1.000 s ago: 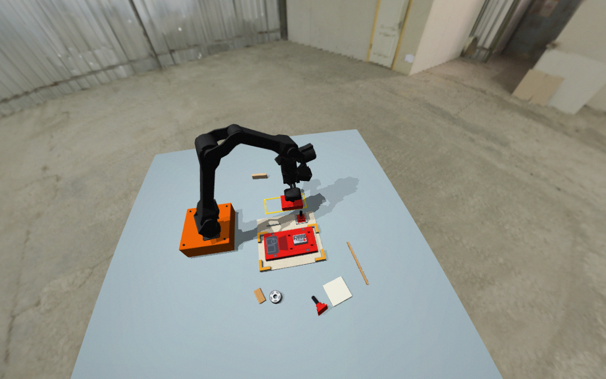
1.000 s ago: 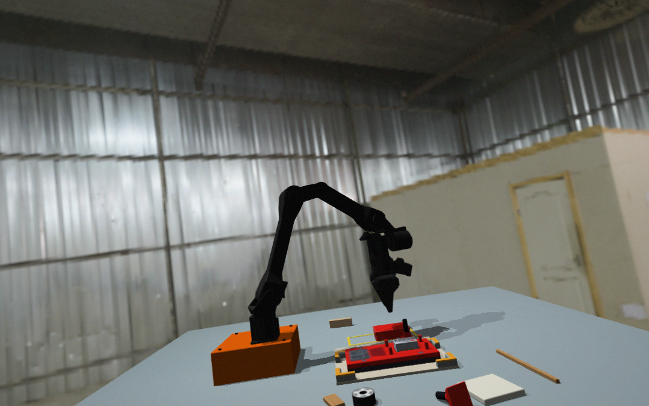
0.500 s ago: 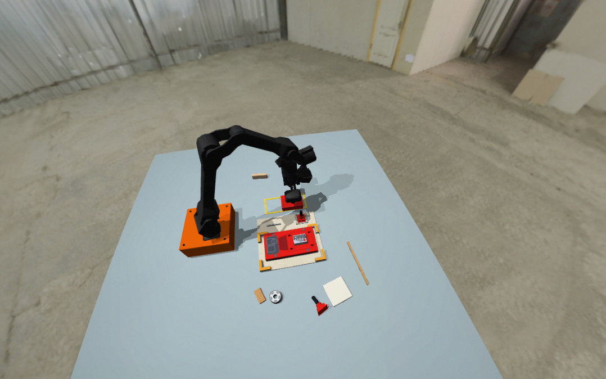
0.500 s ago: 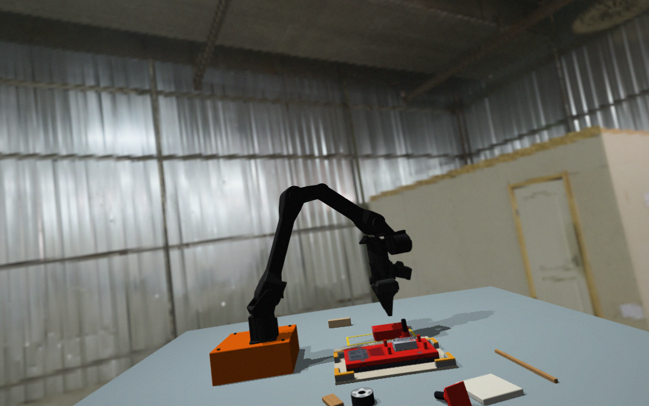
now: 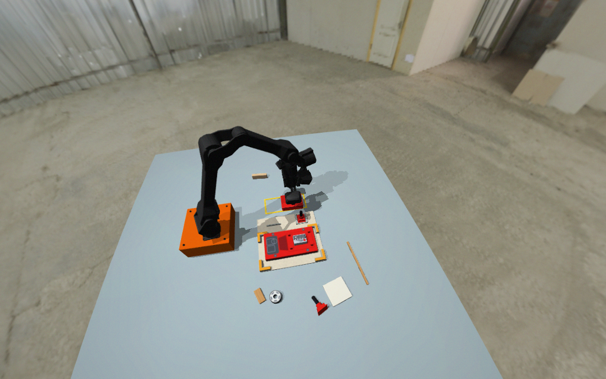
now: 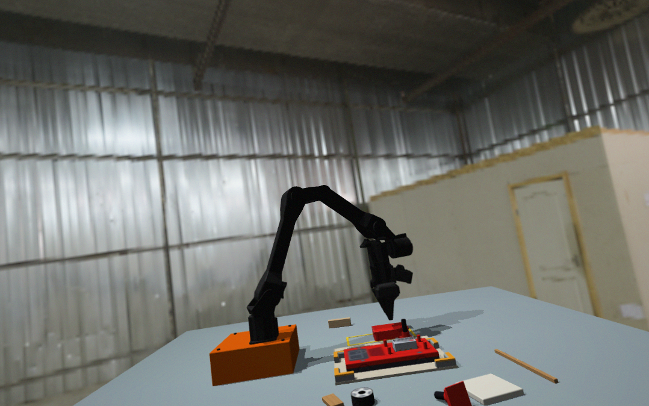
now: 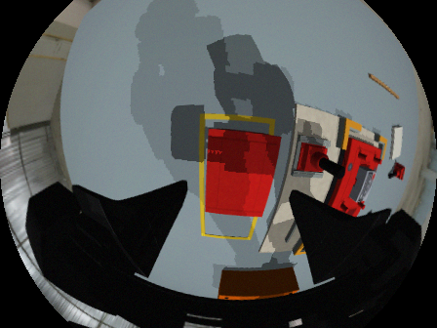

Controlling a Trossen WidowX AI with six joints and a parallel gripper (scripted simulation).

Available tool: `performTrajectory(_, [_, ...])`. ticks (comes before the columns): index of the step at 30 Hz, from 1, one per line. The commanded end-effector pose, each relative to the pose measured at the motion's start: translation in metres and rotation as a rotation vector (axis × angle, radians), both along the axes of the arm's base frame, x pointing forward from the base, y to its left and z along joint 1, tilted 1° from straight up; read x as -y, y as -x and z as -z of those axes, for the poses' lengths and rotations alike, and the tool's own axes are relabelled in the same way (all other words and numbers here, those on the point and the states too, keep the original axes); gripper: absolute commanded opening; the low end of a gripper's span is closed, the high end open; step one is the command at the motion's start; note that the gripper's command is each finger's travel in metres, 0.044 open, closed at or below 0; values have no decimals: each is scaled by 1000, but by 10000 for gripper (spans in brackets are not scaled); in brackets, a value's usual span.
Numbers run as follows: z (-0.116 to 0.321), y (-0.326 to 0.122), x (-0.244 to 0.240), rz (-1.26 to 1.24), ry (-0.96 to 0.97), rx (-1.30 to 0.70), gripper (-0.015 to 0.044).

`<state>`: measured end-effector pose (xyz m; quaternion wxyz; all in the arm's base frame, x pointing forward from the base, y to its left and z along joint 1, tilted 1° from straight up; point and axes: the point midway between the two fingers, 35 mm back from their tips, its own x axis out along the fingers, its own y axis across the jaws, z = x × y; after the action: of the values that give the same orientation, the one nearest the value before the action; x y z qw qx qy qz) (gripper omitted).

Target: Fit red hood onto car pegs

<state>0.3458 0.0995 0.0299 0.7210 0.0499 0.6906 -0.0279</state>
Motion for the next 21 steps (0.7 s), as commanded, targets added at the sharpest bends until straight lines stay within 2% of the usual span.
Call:
performTrajectory(1, [6, 1, 1, 5, 6, -9, 440])
performTrajectory(21, [20, 1, 0, 5, 6, -9, 440])
